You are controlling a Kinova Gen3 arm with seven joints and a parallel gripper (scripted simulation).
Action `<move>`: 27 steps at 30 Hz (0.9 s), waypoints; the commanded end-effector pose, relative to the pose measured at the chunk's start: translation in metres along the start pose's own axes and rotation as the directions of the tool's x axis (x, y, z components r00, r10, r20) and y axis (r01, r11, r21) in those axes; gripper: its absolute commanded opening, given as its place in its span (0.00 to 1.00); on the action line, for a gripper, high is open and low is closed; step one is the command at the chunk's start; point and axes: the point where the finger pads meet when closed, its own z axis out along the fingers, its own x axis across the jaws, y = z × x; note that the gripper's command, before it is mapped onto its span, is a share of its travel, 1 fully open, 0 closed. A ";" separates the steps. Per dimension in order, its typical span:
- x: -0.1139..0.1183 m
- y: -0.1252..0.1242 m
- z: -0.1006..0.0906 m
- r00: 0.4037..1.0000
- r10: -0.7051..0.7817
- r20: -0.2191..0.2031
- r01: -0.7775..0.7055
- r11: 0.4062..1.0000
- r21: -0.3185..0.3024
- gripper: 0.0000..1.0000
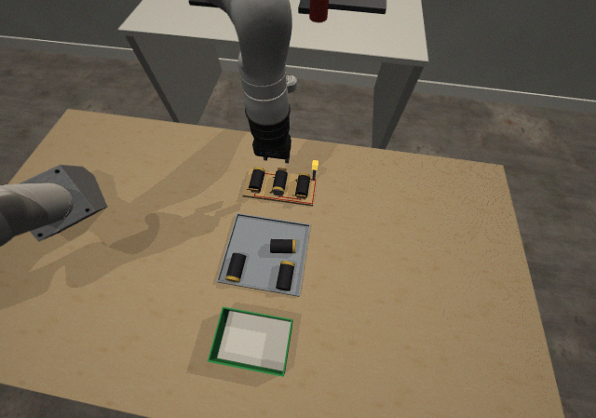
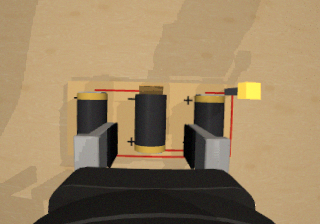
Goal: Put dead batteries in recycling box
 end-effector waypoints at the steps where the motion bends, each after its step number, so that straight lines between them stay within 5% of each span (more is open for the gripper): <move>1: 0.000 0.000 -0.001 1.000 0.000 -0.001 0.000 1.000 0.001 0.90; 8: 0.000 0.000 0.003 1.000 0.000 -0.001 0.000 1.000 0.001 0.90; 22: 0.000 -0.001 0.070 1.000 0.000 -0.001 0.000 1.000 0.001 0.90; 27: 0.000 -0.001 0.077 1.000 0.000 -0.001 0.000 1.000 0.001 0.90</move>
